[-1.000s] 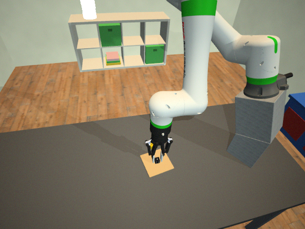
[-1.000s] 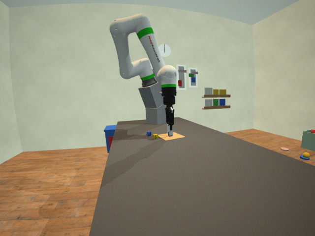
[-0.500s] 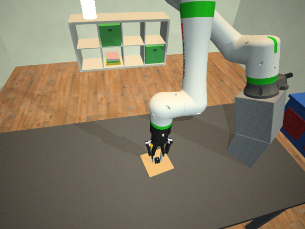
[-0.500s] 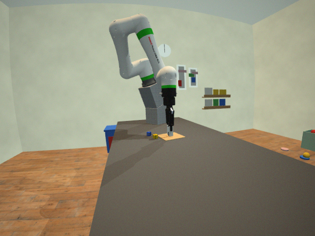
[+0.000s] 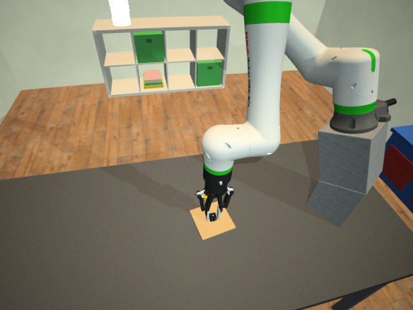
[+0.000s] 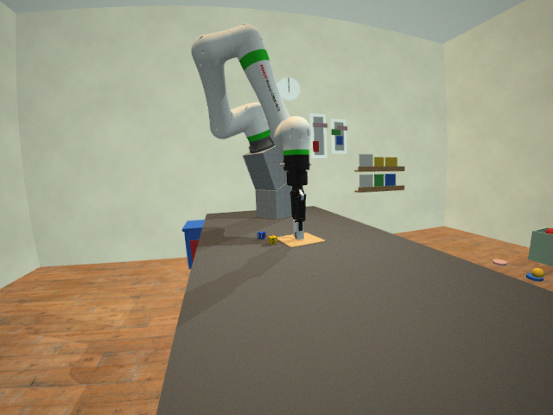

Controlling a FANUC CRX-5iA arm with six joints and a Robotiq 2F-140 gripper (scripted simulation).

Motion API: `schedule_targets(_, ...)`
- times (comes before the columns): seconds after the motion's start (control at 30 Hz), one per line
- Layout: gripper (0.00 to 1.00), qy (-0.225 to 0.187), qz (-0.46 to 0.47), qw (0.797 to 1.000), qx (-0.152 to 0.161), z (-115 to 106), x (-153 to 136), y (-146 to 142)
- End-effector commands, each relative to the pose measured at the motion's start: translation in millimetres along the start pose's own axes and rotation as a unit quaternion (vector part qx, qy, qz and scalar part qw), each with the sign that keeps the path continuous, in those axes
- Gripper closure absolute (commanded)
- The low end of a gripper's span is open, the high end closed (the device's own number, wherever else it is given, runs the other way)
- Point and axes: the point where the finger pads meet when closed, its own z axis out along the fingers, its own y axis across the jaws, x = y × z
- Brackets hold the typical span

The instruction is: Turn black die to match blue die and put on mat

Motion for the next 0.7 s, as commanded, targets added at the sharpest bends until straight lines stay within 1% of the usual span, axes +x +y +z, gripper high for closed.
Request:
schedule_targets(0.0, 0.75, 0.000, 0.000, 1.000, 0.000, -0.1, 0.1, 0.1)
schedule_targets(0.33, 0.75, 0.000, 0.000, 1.000, 0.000, -0.1, 0.1, 0.1)
schedule_targets(0.37, 0.87, 0.000, 0.000, 1.000, 0.000, -0.1, 0.1, 0.1)
schedule_targets(0.67, 0.87, 0.000, 0.000, 1.000, 0.000, -0.1, 0.1, 0.1)
